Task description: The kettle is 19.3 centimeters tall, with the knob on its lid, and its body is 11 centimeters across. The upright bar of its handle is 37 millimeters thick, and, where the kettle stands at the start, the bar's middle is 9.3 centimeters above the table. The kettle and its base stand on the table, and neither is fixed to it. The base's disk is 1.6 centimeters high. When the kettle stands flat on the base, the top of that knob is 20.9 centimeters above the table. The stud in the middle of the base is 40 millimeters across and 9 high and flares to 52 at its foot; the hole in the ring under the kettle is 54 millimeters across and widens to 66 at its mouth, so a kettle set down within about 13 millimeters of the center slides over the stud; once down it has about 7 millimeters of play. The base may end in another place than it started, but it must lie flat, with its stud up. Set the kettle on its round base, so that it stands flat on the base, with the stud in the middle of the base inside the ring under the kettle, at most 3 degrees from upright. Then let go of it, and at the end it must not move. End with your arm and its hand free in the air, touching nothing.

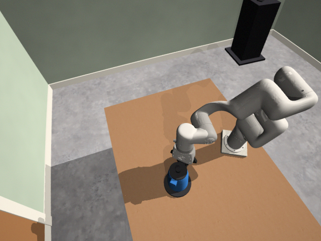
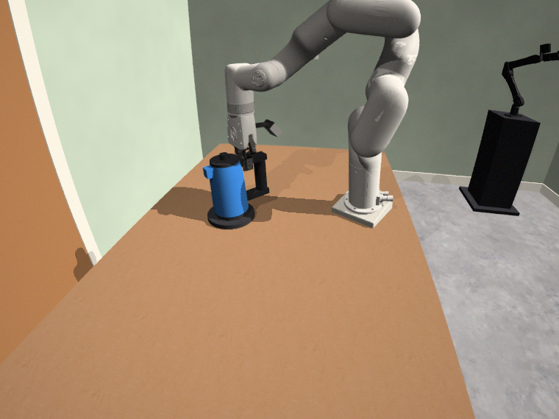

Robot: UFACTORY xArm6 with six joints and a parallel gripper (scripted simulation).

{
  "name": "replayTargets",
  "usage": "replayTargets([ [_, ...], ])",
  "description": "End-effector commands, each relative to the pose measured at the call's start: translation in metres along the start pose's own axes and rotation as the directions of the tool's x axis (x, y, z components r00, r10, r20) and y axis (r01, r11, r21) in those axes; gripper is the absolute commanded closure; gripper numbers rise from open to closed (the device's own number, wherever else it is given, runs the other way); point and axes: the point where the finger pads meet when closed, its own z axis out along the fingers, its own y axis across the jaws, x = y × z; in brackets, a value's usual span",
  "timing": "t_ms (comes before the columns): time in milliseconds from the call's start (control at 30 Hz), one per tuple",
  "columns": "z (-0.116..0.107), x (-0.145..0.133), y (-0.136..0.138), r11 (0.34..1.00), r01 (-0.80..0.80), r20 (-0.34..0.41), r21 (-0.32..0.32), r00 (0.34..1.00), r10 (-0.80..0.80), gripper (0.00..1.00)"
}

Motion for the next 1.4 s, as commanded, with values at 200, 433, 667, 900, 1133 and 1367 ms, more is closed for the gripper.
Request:
replayTargets([
  [200, 0.001, -0.0011, -0.0008, 1.0, 0.0, 0.003, 0.003, 1.0, 0.0, 1.0],
  [433, 0.001, -0.0011, -0.0008, 1.0, 0.0, 0.003, 0.003, 1.0, 0.0, 1.0],
  [667, 0.001, -0.0011, -0.0008, 1.0, 0.0, 0.003, 0.003, 1.0, 0.0, 0.19],
  [900, 0.001, -0.0011, -0.0008, 1.0, 0.0, 0.003, 0.003, 1.0, 0.0, 0.19],
  [1133, 0.001, -0.0011, -0.0008, 1.0, 0.0, 0.003, 0.003, 1.0, 0.0, 0.19],
  [1367, 0.001, -0.0011, -0.0008, 1.0, 0.0, 0.003, 0.003, 1.0, 0.0, 0.19],
])
